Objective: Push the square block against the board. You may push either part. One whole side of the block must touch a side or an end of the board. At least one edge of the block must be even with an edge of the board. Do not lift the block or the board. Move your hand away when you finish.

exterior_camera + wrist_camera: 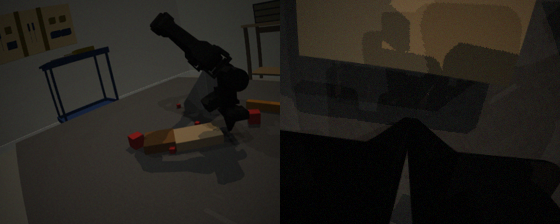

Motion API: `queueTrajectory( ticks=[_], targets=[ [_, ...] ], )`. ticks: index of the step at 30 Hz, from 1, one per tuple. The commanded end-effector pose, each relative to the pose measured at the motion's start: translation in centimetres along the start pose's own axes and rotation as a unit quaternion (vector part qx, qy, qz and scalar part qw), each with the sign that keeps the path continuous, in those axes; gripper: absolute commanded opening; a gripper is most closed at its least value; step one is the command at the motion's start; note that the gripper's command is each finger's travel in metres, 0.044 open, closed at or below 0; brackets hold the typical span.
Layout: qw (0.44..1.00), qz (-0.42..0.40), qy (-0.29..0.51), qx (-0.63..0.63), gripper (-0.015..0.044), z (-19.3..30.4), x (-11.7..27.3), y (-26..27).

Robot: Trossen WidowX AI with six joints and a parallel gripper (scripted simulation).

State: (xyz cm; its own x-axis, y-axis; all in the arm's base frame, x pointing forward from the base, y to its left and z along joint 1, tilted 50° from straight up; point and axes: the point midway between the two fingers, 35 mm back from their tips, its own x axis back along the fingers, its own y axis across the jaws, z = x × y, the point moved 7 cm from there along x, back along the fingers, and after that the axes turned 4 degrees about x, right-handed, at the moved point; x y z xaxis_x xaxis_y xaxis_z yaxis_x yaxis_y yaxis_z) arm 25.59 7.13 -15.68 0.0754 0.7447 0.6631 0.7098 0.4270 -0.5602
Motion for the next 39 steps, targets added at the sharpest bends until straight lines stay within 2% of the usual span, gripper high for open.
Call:
queueTrajectory(
  ticks=[1,10,12,15,21,39],
  targets=[
    [1.000,0.002,0.002,-0.001,0.0000,0.7,-0.1,0.0],
    [1.000,0.003,0.001,-0.002,0.0000,2.1,-0.2,0.0],
    [1.000,0.001,0.001,0.000,0.0000,1.6,1.1,0.2],
    [1.000,0.002,0.002,-0.001,0.0000,1.6,5.1,0.2],
    [1.000,-0.008,-0.002,0.003,0.0000,1.6,5.3,0.5],
    [0.957,-0.009,-0.001,0.290,0.0000,-2.5,5.6,3.7]
  ],
)
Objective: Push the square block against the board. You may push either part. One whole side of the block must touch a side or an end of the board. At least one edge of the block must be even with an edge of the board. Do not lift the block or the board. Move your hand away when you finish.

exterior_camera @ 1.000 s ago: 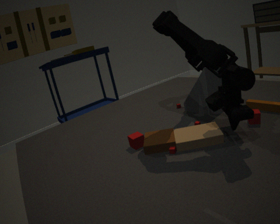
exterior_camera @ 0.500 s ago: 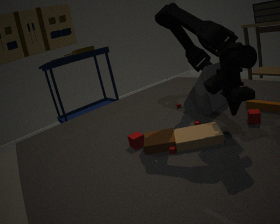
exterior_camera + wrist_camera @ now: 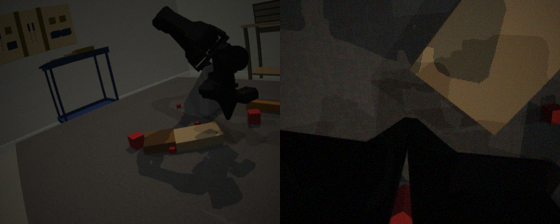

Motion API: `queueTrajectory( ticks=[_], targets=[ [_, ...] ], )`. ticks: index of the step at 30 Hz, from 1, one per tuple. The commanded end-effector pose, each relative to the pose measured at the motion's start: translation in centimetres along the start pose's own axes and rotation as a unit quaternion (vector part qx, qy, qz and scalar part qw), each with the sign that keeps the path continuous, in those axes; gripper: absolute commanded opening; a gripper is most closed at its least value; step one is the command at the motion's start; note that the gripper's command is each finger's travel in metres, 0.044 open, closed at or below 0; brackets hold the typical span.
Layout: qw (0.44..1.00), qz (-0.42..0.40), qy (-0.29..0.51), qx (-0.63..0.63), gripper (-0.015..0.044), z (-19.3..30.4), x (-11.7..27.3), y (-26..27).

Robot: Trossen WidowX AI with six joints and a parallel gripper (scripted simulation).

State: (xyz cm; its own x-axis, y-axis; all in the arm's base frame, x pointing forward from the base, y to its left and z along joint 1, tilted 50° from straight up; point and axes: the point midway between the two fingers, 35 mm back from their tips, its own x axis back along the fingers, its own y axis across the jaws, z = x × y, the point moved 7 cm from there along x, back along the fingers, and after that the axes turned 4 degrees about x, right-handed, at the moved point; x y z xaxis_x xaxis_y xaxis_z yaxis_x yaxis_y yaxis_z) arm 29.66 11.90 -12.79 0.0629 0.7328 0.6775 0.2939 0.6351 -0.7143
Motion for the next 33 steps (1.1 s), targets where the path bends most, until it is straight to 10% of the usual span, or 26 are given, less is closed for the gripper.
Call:
queueTrajectory(
  ticks=[1,33],
  targets=[
    [0.998,0.002,0.001,0.063,0.0000,-1.1,-0.2,0.1],
    [0.817,0.009,0.010,0.577,0.0000,-10.8,-0.5,-1.2]
  ],
)
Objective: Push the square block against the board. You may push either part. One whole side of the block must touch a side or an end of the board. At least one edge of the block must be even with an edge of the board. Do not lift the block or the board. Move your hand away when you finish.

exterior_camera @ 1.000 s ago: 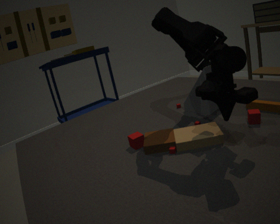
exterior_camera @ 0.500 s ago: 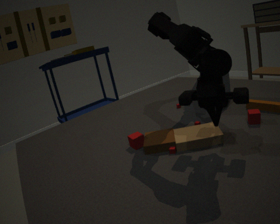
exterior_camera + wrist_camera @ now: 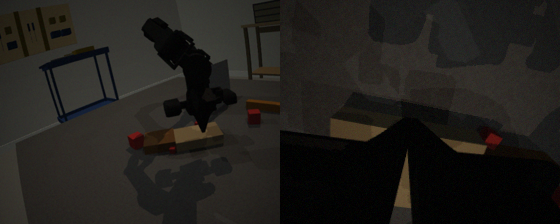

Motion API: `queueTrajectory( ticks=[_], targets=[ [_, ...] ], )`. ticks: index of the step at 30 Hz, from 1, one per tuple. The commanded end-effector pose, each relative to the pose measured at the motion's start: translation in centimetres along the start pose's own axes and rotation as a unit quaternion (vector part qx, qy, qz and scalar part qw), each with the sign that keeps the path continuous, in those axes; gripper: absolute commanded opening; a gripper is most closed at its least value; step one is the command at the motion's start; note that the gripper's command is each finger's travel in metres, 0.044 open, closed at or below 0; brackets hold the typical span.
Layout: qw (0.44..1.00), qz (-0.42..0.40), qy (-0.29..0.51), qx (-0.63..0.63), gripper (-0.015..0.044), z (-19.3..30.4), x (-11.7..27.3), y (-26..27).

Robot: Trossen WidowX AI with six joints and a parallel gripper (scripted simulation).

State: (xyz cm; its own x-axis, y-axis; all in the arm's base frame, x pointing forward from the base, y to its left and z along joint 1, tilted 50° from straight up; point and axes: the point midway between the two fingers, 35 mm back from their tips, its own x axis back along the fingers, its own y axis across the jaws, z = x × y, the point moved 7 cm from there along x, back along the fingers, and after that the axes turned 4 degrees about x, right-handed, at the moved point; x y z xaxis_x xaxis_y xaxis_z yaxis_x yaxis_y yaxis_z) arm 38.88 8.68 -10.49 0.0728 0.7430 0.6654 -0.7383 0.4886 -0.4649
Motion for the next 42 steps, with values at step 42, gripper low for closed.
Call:
queueTrajectory(
  ticks=[42],
  targets=[
    [0.997,0.001,0.007,0.075,0.0000,3.1,-5.9,-1.6]
  ],
)
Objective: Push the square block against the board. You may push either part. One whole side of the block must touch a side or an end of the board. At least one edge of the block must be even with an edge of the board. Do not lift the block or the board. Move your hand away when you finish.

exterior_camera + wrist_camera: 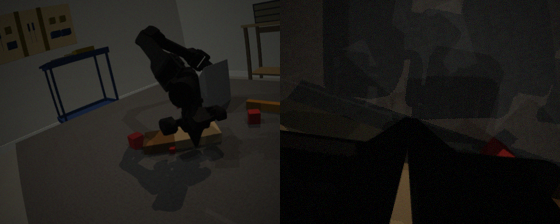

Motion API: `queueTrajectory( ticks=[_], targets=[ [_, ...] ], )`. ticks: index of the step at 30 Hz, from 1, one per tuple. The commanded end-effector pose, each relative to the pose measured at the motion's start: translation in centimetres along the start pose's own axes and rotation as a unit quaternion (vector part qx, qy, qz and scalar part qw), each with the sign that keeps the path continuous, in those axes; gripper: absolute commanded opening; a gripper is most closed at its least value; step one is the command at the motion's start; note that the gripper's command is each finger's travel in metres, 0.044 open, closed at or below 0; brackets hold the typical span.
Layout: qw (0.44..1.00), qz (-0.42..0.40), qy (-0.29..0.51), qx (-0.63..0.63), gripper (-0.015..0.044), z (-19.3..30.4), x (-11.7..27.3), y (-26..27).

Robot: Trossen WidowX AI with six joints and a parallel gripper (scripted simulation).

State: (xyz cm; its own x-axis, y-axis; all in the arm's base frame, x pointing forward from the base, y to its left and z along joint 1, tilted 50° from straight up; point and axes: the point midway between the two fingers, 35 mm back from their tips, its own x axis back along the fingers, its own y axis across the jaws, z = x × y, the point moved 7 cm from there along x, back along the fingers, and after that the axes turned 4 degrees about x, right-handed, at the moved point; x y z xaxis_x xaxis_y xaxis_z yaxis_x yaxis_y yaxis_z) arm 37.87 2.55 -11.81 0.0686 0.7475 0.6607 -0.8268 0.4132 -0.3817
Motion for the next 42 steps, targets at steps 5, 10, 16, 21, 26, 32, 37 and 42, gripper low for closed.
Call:
queueTrajectory(
  ticks=[5,10,16,21,26,32,37,42],
  targets=[
    [1.000,-0.003,0.005,0.004,0.0000,-0.2,-0.4,0.0],
    [1.000,-0.003,0.005,0.004,0.0000,-1.0,-0.3,-0.2],
    [1.000,-0.003,0.005,0.003,0.0000,-2.0,-0.3,-0.3],
    [1.000,-0.003,0.005,0.003,0.0000,-2.8,-0.3,-0.4],
    [1.000,-0.003,0.004,0.003,0.0000,-3.7,-0.3,-0.4],
    [1.000,-0.003,0.004,0.003,0.0000,-4.6,-0.3,-0.4],
    [1.000,-0.003,0.003,0.003,0.0000,-4.4,4.0,-0.6],
    [1.000,-0.003,0.003,0.003,0.0000,-4.4,5.2,-0.6]
  ],
)
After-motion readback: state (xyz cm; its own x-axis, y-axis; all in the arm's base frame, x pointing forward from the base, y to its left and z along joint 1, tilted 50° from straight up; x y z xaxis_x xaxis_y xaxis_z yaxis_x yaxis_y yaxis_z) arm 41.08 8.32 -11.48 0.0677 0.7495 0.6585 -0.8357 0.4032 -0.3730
